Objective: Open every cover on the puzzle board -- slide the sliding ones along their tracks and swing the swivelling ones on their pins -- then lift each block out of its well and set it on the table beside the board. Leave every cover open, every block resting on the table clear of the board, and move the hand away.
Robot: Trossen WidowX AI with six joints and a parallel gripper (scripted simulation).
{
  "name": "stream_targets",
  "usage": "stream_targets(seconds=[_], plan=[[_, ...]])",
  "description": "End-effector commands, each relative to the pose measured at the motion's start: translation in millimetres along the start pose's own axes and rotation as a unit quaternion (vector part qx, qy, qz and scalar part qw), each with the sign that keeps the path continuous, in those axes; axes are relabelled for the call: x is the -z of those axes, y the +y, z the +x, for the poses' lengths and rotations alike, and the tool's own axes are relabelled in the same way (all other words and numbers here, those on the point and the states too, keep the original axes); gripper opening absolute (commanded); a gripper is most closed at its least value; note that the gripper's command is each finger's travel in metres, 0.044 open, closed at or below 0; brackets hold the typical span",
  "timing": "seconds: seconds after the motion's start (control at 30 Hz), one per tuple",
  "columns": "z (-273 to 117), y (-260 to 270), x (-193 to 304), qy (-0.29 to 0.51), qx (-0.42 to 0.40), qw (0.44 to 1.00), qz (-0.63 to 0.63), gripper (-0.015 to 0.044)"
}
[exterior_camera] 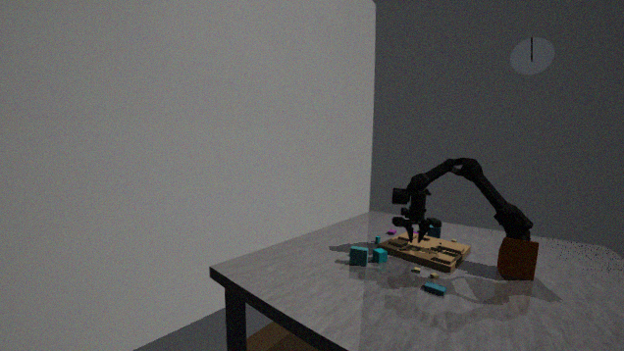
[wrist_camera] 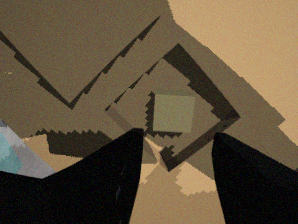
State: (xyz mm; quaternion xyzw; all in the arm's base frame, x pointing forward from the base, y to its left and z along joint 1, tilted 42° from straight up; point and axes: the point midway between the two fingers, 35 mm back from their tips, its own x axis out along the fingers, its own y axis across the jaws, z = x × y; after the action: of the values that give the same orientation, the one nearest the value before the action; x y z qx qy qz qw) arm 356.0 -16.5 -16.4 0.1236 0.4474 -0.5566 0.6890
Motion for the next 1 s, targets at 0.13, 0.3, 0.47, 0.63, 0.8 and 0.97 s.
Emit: stream_targets(seconds=[0.13, 0.3, 0.47, 0.63, 0.8, 0.97], plan=[[4, 0, -1, -0.002, 0.000, 1.000, 0.002, 0.0144], [9, 0, -1, -0.002, 0.000, 1.000, 0.002, 0.0144], [14, 0, -1, -0.002, 0.000, 1.000, 0.002, 0.0144], [19, 0, -1, -0.002, 0.000, 1.000, 0.002, 0.0144], [22, 0, -1, -0.002, 0.000, 1.000, 0.002, 0.0144], [23, 0, -1, -0.002, 0.000, 1.000, 0.002, 0.0144]])
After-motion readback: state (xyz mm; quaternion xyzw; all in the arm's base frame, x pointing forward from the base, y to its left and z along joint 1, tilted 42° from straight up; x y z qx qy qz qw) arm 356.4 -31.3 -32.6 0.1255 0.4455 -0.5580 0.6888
